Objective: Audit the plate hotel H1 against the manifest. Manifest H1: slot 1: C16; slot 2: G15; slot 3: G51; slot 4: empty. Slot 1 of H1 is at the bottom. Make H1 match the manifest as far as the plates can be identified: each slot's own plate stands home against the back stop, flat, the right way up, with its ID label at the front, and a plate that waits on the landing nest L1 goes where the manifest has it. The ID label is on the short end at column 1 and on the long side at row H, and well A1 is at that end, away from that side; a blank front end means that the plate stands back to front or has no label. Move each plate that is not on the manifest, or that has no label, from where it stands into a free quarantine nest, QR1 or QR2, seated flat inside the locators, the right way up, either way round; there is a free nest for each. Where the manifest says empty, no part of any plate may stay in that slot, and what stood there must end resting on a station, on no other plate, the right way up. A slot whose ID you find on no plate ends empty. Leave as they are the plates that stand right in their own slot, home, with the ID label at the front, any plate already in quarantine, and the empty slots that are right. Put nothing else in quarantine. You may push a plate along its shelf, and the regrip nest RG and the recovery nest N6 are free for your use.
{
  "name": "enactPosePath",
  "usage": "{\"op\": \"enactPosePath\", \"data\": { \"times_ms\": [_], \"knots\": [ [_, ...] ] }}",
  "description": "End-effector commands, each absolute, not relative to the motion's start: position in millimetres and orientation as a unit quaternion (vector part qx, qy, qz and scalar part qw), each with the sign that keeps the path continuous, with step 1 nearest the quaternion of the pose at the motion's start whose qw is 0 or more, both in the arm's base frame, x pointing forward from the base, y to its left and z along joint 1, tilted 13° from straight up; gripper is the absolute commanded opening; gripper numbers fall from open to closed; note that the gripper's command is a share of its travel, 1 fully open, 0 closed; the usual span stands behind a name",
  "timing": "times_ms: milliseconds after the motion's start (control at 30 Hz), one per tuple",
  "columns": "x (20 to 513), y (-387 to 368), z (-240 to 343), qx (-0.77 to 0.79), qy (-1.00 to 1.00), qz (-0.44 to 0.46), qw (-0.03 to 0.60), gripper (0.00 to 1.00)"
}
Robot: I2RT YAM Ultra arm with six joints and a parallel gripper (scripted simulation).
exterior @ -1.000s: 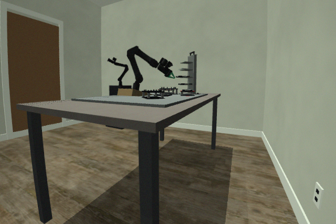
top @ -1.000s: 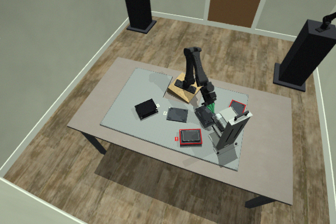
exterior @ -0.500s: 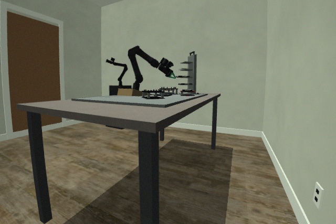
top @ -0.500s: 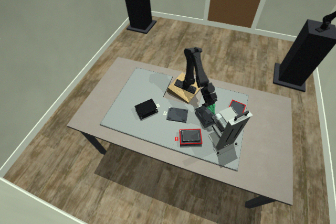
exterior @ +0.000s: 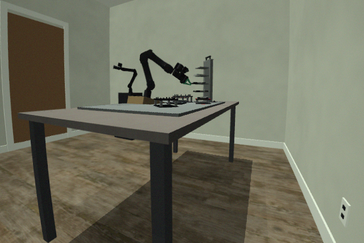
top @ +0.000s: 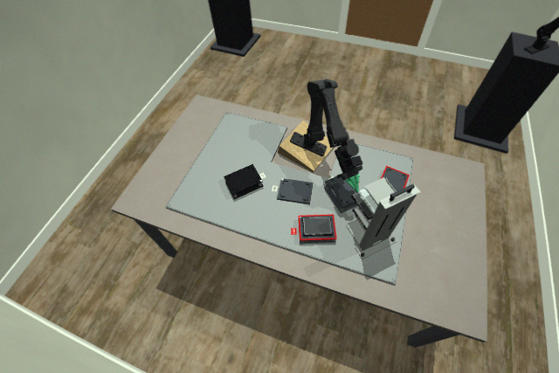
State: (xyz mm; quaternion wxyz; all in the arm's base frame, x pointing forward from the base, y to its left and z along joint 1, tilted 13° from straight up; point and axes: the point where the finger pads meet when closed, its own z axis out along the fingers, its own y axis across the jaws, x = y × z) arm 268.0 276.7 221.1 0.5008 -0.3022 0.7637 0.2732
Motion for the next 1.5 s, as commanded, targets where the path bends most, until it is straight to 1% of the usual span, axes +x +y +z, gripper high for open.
{"op": "enactPosePath", "data": {
  "times_ms": [0, 300, 333, 400, 867, 900, 967, 1433, 1467],
  "knots": [
    [273, 286, 250, -0.298, 0.742, 0.286, 0.529, 0.00],
    [278, 289, 248, -0.297, 0.744, 0.284, 0.527, 0.00],
    [275, 286, 260, -0.294, 0.735, 0.288, 0.539, 0.00],
    [279, 290, 249, -0.297, 0.744, 0.284, 0.527, 0.00],
    [283, 297, 250, -0.298, 0.743, 0.285, 0.526, 0.00],
    [283, 292, 263, -0.292, 0.736, 0.287, 0.539, 0.00],
    [287, 296, 251, -0.295, 0.744, 0.283, 0.528, 0.00],
    [290, 304, 252, -0.298, 0.744, 0.285, 0.527, 0.00],
    [287, 301, 266, -0.295, 0.734, 0.290, 0.539, 0.00]
  ]
}}
